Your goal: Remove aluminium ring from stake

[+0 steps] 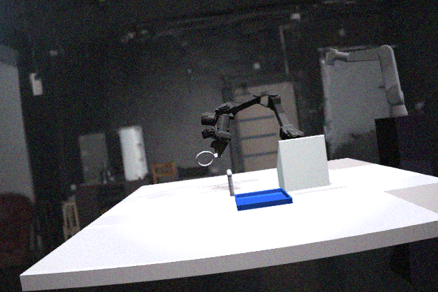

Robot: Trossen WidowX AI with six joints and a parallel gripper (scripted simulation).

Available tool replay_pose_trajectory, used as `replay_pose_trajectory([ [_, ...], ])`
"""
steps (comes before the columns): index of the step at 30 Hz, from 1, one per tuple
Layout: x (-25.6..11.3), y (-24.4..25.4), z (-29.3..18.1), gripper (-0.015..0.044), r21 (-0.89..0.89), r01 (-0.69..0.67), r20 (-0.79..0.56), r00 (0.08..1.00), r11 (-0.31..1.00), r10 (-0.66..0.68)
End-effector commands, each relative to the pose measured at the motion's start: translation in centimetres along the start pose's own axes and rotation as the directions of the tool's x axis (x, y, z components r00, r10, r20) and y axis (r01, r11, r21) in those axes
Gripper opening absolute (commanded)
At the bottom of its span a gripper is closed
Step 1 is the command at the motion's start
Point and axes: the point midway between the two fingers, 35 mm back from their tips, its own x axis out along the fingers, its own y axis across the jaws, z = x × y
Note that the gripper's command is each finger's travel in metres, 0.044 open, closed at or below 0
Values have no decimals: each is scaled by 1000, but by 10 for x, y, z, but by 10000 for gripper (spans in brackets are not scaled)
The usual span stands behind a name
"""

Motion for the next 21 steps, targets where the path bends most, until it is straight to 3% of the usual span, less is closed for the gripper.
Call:
replay_pose_trajectory([
  [1,-3,-4,0,0,-51,-7,22,1000,999,8],
  [21,-11,-32,-12,0,-351,8,91,996,936,25],
])
